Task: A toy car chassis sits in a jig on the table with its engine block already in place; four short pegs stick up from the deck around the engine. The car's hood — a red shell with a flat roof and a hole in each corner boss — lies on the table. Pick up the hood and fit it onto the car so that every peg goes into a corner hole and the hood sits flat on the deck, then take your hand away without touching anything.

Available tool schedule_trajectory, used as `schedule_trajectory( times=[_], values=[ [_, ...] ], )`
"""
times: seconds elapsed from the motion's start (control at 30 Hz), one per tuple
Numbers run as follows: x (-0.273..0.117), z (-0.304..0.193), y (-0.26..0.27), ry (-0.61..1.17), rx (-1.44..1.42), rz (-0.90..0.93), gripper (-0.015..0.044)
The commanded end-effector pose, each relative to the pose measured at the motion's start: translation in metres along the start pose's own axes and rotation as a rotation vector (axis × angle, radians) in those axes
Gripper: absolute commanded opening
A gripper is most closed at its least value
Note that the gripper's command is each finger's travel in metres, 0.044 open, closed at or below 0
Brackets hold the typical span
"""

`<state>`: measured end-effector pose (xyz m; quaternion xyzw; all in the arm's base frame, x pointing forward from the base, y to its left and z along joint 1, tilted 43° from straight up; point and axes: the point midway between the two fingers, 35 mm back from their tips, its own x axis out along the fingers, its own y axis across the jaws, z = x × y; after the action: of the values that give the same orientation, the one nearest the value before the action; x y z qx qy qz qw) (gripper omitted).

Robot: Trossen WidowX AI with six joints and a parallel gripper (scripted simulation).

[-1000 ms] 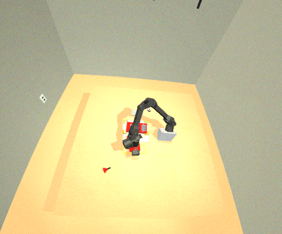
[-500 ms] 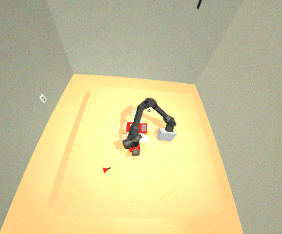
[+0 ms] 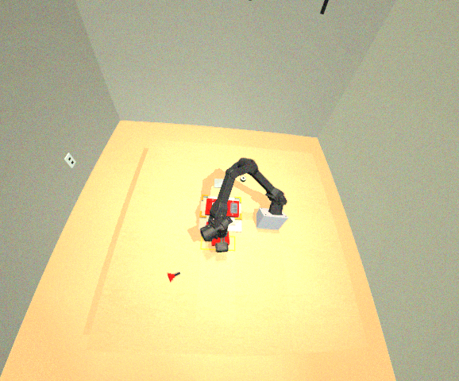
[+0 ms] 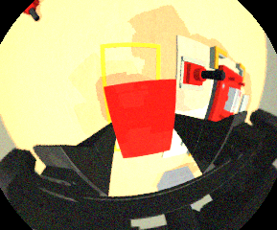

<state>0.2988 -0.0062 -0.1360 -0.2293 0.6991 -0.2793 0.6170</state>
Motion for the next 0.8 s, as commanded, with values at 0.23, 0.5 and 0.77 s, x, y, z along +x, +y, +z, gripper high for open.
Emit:
schedule_trajectory(
  times=[0.23, 0.5, 0.77],
  values=[
    [-0.046, 0.004, 0.001, -0.011, 0.011, 0.013, 0.0000],
    [-0.071, 0.003, 0.001, -0.011, 0.010, 0.014, 0.0000],
    [-0.073, 0.005, -0.008, -0.010, 0.007, 0.010, 0.0000]
  ],
)
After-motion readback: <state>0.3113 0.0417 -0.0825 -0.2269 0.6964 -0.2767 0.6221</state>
